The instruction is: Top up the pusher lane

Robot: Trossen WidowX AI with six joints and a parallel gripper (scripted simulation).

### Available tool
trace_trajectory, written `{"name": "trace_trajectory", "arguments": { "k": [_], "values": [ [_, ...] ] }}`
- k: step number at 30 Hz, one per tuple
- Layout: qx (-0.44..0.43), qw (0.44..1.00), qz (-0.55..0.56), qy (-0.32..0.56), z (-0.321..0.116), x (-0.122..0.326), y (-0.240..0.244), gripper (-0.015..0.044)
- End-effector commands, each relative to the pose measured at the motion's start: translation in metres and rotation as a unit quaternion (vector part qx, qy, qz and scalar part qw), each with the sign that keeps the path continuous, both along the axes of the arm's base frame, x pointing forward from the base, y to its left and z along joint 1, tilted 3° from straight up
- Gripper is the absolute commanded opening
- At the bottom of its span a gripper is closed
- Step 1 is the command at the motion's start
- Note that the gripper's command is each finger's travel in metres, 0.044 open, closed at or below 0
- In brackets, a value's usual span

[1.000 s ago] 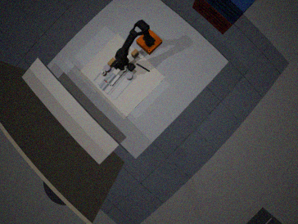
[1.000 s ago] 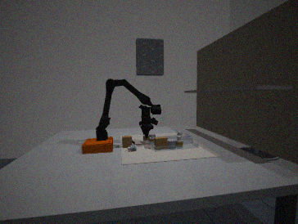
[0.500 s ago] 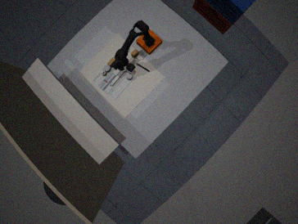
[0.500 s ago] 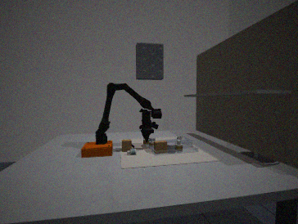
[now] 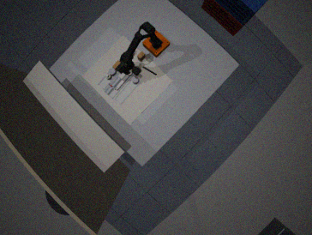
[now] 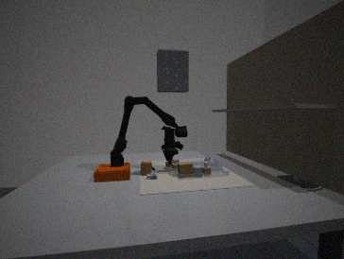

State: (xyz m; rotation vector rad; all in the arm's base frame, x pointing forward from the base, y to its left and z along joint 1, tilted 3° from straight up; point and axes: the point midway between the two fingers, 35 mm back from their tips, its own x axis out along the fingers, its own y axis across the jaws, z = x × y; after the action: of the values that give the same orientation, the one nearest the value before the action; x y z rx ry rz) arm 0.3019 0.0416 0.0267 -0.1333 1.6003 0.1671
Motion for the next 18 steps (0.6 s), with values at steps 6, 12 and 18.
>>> {"name": "trace_trajectory", "arguments": {
  "k": [6,12,18],
  "values": [
    [0.002,1.0,0.001,-0.012,0.0029,0.0101,0.0018,0.0],
    [0.002,1.0,0.001,-0.012,0.003,0.0123,0.0023,0.0],
    [0.002,1.0,0.001,-0.012,0.0031,0.0146,0.0027,0.0]
  ]
}}
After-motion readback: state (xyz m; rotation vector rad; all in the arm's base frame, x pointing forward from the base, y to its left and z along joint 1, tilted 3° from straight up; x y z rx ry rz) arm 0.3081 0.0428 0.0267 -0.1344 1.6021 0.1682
